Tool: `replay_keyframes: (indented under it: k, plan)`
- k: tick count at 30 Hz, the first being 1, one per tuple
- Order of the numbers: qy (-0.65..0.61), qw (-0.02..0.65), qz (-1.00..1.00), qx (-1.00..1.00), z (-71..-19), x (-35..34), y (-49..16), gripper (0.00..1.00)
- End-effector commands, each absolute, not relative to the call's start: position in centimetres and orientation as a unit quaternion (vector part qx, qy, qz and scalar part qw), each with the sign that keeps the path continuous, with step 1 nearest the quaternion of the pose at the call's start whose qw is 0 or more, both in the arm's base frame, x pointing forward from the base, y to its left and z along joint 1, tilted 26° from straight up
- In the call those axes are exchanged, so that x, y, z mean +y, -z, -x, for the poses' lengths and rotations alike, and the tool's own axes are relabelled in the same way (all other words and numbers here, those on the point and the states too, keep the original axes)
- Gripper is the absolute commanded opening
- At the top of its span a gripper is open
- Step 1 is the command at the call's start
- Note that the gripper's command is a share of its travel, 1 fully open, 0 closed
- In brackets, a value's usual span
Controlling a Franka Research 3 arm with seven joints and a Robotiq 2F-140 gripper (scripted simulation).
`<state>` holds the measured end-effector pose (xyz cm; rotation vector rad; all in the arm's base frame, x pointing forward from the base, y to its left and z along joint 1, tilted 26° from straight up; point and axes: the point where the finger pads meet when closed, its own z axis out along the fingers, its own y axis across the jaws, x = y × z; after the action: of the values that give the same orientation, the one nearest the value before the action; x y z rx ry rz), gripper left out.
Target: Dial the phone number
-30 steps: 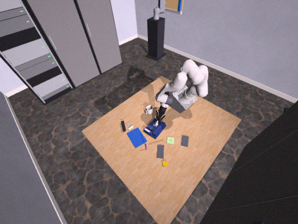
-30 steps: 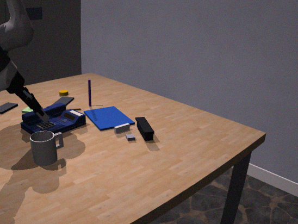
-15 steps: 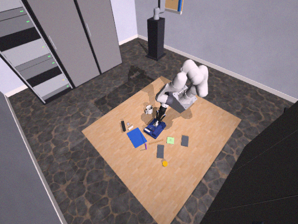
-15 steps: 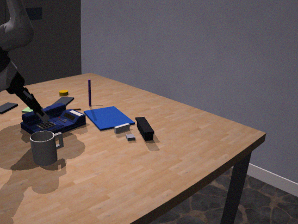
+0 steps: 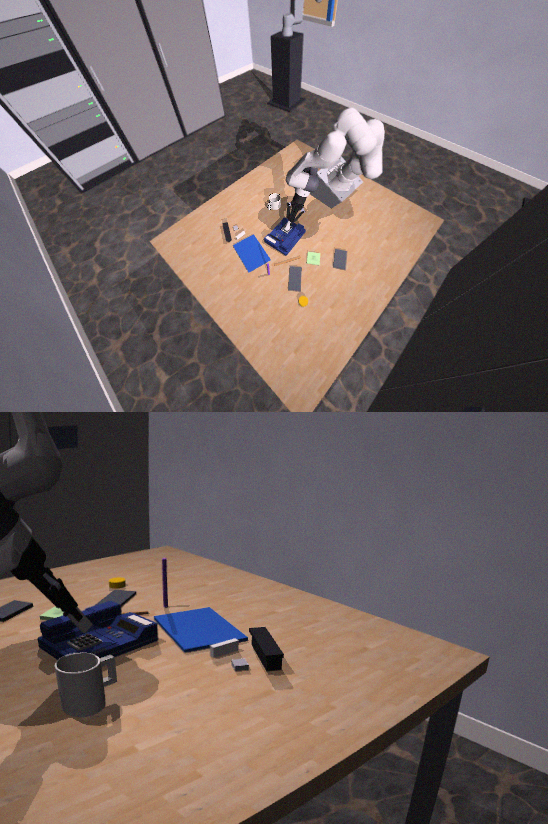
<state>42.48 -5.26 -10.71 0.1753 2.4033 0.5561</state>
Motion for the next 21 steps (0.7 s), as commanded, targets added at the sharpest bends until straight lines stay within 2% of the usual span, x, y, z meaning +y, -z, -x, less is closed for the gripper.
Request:
replay_keyframes:
  k: [1,21]
  plan:
    - [-0.215,0.325,-0.070,0.918,-42.2,-5.1,10.7,0.00]
    - [-0.215,0.325,-0.070,0.918,-41.0,-5.1,10.8,0.00]
